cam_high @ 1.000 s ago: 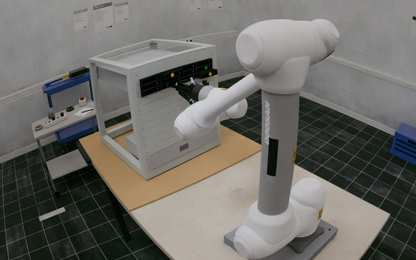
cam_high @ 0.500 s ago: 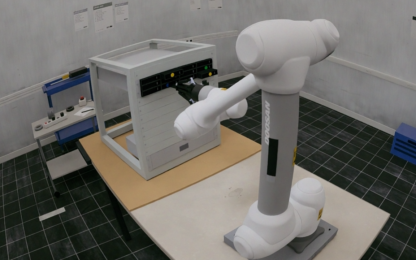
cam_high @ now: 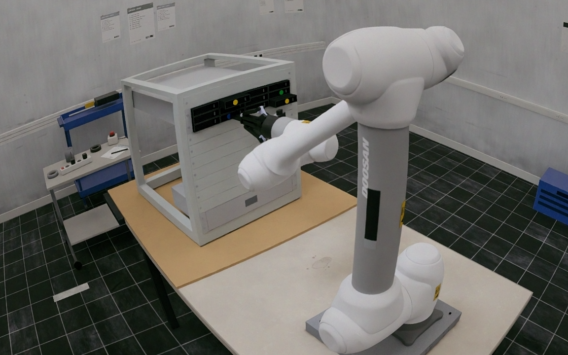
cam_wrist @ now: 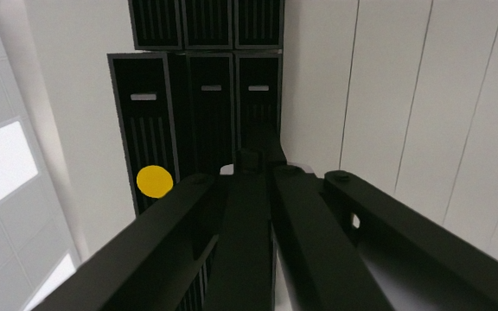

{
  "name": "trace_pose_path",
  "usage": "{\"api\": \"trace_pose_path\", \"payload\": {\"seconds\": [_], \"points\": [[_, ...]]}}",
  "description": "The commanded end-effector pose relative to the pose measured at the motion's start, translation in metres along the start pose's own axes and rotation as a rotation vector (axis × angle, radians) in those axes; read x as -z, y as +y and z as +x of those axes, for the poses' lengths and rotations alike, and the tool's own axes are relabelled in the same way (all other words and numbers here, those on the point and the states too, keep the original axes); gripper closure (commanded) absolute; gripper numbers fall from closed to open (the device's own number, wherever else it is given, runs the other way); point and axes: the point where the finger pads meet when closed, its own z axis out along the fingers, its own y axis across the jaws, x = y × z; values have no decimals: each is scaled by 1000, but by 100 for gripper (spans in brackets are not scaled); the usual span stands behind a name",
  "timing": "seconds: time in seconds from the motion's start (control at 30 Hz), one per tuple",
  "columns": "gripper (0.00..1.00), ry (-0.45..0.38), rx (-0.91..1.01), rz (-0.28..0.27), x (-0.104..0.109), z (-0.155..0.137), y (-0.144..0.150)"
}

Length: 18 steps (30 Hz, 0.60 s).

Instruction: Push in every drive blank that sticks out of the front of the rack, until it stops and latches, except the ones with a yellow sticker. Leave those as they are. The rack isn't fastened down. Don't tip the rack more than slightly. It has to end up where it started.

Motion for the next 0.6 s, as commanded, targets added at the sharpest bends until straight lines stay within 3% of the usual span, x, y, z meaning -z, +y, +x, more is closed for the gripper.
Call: {"api": "trace_pose_path", "payload": {"seconds": [0.0, 0.13, 0.4, 0.57], "points": [[90, 0, 0, 2, 6, 0, -1], [90, 0, 0, 2, 14, 0, -1], [90, 0, 0, 2, 60, 0, -1], [90, 0, 0, 2, 78, 0, -1]]}}
